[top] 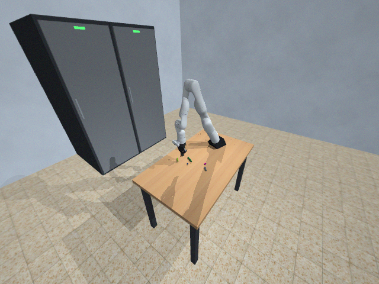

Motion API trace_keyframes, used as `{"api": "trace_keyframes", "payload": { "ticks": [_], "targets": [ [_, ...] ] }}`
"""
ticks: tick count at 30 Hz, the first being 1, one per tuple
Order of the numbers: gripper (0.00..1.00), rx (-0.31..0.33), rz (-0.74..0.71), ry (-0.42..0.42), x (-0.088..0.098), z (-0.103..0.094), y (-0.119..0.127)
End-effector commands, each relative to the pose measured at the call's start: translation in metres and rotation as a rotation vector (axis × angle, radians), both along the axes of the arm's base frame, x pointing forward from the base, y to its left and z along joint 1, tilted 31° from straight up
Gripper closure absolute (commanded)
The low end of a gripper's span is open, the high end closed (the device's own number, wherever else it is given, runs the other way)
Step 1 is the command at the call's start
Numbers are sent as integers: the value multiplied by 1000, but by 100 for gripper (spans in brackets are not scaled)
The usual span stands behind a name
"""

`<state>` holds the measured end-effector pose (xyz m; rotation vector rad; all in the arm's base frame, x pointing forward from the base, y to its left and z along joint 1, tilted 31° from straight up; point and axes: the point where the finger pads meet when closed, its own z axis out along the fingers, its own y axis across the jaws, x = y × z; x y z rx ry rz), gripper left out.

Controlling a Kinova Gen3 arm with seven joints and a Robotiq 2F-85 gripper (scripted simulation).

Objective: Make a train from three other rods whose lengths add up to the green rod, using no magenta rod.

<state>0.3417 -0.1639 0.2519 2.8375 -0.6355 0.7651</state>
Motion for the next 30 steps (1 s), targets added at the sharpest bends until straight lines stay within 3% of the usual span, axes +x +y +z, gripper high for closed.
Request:
{"api": "trace_keyframes", "payload": {
  "ticks": [1, 30],
  "targets": [
    [95, -6, 7, -2, 0, 6, 1],
    [95, -6, 8, -4, -8, 22, 5]
  ]
}}
